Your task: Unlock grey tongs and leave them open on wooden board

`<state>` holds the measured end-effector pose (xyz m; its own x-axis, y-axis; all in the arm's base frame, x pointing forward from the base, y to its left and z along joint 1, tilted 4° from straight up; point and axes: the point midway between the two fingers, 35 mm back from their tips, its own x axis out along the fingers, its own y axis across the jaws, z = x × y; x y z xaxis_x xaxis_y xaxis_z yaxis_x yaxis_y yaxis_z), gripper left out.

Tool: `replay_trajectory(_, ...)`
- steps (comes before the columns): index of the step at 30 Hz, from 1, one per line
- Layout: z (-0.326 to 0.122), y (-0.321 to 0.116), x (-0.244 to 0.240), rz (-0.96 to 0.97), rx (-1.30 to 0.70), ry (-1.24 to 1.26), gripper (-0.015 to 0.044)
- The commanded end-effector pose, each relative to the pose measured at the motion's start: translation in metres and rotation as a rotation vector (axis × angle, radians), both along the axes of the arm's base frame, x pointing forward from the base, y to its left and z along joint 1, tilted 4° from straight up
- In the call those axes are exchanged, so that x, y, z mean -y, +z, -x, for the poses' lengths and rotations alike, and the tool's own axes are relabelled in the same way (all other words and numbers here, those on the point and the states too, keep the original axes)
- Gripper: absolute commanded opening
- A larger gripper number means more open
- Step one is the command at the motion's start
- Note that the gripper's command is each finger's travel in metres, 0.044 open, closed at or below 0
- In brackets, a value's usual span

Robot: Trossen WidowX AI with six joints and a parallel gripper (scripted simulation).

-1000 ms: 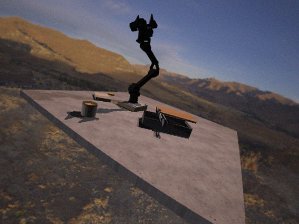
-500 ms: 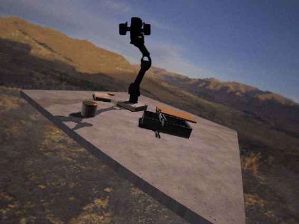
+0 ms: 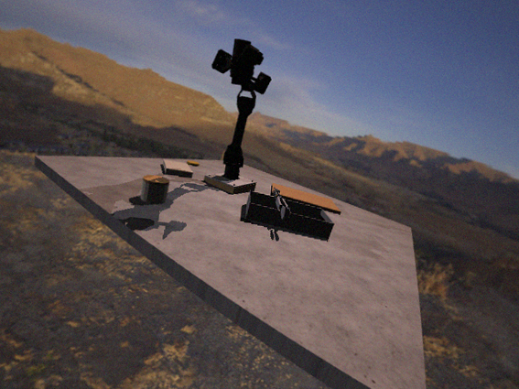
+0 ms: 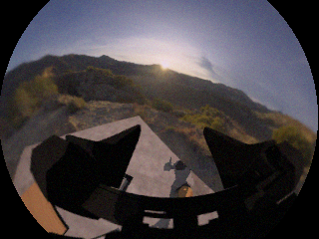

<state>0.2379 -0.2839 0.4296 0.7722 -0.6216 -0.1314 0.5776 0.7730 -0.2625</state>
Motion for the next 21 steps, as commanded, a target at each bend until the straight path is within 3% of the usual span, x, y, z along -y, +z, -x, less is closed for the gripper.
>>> replay_trajectory(1, -0.047, -0.060, 0.002, 0.105, -0.365, 0.142, 0.0440)
replay_trajectory(12, -0.109, -0.162, -0.030, 0.386, -0.964, 0.582, 0.0440)
replay_trajectory(21, -0.138, -0.239, -0.079, 0.691, -1.346, 1.103, 0.0440)
